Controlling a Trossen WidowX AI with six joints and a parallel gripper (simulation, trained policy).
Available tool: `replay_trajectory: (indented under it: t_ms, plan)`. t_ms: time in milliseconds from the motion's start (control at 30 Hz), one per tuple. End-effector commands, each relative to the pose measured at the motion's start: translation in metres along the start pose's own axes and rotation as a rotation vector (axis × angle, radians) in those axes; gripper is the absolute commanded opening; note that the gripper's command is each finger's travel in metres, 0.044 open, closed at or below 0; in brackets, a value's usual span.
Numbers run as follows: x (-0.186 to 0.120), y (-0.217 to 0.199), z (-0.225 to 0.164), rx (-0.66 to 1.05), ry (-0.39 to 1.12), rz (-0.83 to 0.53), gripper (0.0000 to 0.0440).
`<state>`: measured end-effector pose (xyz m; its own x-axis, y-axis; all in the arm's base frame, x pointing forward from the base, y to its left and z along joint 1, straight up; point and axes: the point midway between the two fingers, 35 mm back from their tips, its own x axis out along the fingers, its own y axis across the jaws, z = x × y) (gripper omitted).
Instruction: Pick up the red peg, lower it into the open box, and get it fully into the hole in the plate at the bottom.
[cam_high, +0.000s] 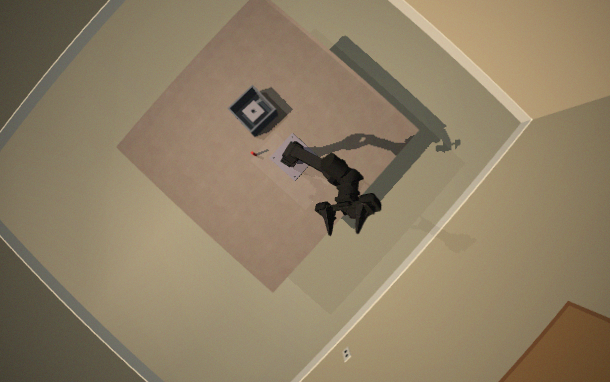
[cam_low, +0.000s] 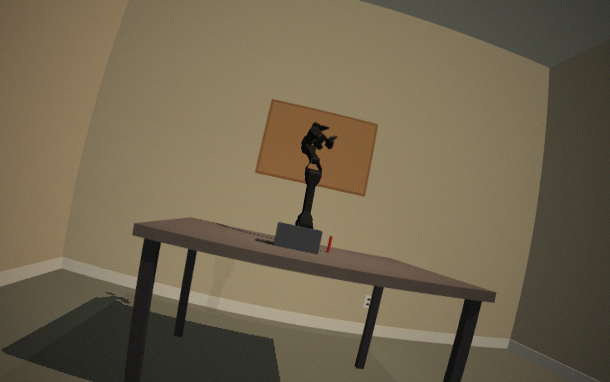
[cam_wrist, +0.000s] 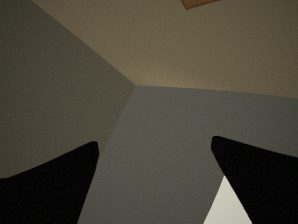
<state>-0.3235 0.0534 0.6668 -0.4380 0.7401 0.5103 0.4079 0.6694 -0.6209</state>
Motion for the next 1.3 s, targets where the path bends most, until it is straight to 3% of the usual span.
replay_trajectory:
  t_ms: [0, 67, 533, 900, 1267]
  plan:
    - [-0.003, -0.004, 0.007, -0.028, -0.018, -0.011, 0.0419]
    - [-0.01, -0.012, 0.021, -0.08, -0.058, -0.036, 0.044]
    - [-0.099, -0.07, 0.115, -0.405, -0.338, -0.271, 0.044]
    - [-0.199, -0.104, 0.162, -0.655, -0.49, -0.523, 0.044]
    - [-0.311, -0.121, 0.178, -0.892, -0.557, -0.823, 0.044]
